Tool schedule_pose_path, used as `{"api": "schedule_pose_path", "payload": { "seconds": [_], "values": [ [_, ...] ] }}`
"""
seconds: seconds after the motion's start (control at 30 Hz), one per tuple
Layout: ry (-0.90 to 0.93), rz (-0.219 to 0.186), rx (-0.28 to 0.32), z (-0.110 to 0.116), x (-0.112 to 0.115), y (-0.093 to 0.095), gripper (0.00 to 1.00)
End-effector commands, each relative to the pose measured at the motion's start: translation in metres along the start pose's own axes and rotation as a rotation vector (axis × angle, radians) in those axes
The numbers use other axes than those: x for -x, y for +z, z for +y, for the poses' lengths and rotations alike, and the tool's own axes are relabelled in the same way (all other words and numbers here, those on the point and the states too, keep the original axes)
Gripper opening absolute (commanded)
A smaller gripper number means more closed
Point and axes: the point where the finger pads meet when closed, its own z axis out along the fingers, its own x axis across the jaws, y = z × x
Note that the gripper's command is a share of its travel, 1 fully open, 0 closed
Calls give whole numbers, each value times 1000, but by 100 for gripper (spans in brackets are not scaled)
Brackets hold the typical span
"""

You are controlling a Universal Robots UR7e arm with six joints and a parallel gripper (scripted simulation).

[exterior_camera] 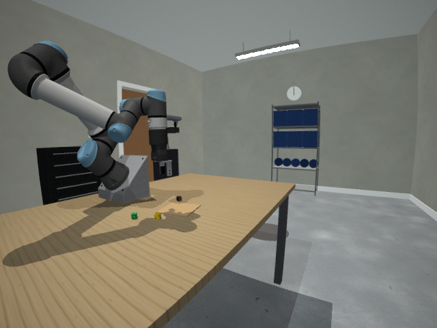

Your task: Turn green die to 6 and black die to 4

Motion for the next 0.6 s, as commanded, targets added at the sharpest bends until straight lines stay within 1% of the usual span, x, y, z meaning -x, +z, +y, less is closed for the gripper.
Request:
{"api": "schedule_pose_path", "payload": {
  "seconds": [0.0,0.13,0.23,0.3,0.43,0.57],
  "values": [
    [130,4,-2,50,-15,0,100],
    [239,7,4,93,-22,2,100],
    [308,10,12,119,-23,4,100],
    [308,10,12,119,-23,4,100],
    [375,13,22,144,-22,6,100],
    [410,15,28,157,-20,7,100]
  ]
}}
